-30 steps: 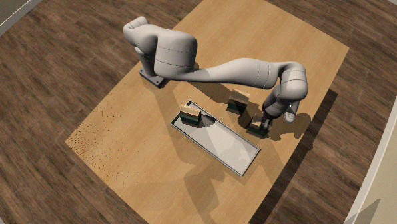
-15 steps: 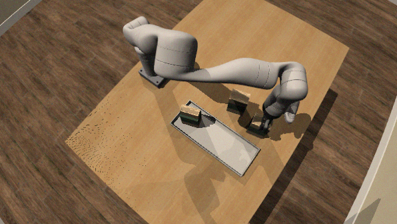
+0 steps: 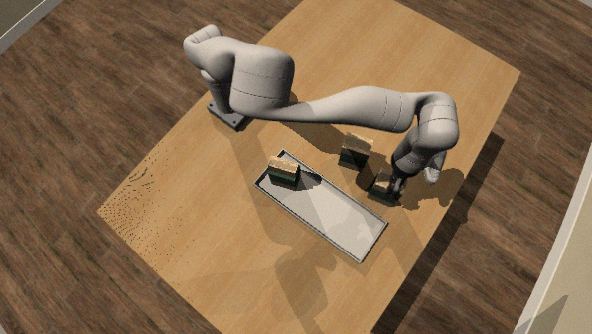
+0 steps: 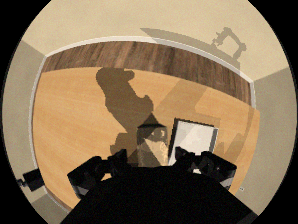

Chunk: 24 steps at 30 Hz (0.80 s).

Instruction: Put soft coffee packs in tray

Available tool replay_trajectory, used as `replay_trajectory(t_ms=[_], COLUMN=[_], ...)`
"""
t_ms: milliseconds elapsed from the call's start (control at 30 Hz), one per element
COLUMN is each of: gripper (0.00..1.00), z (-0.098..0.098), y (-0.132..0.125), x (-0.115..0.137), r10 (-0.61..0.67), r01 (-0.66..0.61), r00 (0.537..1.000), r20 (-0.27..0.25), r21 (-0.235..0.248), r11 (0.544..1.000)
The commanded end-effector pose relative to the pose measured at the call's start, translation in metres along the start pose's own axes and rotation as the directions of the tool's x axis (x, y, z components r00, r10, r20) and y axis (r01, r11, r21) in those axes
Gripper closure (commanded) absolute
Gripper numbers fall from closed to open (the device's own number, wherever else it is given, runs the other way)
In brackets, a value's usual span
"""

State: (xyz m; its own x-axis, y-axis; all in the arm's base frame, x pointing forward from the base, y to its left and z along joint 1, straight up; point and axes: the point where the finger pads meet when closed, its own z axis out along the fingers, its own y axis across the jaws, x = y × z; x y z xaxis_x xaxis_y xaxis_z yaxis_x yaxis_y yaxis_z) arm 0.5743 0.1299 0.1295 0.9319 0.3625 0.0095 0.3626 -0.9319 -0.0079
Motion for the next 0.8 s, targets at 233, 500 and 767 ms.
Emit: replay_trajectory(t_ms=[233,500,767], gripper=[0.15,0.15,0.15], z=[0.0009,0.0009,0.0022], y=[0.0036,0.0048,0.0050], x=[0.0012,0.0012,0.0009], r10=[-0.003,-0.003,-0.004], r01=[0.003,0.003,0.004], r00=[1.000,1.000,1.000], r20=[-0.004,-0.004,-0.003], r21=[-0.005,-0.005,-0.006], r11=[1.000,1.000,1.000])
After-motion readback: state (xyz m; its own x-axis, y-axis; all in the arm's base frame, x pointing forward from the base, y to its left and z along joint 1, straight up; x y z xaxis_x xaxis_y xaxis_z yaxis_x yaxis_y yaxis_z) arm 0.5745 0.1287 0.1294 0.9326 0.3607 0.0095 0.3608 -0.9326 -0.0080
